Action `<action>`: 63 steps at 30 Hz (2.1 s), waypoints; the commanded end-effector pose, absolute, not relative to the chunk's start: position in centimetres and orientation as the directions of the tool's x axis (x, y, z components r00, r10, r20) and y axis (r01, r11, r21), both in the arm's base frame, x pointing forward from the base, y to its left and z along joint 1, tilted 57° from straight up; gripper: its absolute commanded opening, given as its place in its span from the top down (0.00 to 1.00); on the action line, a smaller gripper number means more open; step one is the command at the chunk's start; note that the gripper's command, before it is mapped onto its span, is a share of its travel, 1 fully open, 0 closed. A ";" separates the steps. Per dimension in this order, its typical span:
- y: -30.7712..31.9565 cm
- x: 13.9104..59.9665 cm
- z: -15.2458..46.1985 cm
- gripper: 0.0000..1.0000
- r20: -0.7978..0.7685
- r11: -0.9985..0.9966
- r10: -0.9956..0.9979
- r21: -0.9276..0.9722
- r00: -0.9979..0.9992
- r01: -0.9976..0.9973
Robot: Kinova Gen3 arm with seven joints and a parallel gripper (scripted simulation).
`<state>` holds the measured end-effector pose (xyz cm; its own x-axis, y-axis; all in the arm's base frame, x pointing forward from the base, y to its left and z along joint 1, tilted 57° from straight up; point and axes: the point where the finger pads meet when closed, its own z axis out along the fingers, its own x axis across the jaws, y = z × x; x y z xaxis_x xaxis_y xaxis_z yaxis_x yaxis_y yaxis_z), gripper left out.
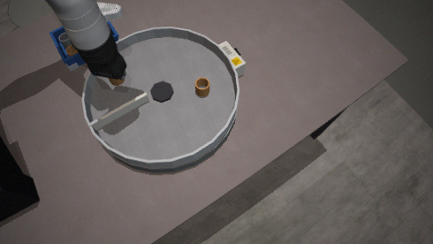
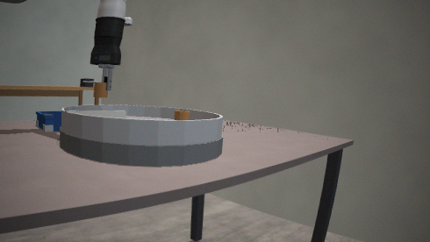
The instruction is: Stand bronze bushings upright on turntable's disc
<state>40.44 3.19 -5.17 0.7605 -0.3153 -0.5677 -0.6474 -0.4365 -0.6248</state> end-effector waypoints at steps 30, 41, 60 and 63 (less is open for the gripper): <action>3.0 40.0 -5.0 1.00 -0.567 -0.439 -0.310 -0.627 0.763 -0.644; 3.0 40.0 -5.0 1.00 -0.567 -0.439 -0.310 -0.627 0.763 -0.644; 5.0 39.8 -6.3 1.00 -0.568 -0.438 -0.310 -0.627 0.763 -0.644; 5.0 39.8 -6.3 1.00 -0.568 -0.438 -0.310 -0.627 0.763 -0.644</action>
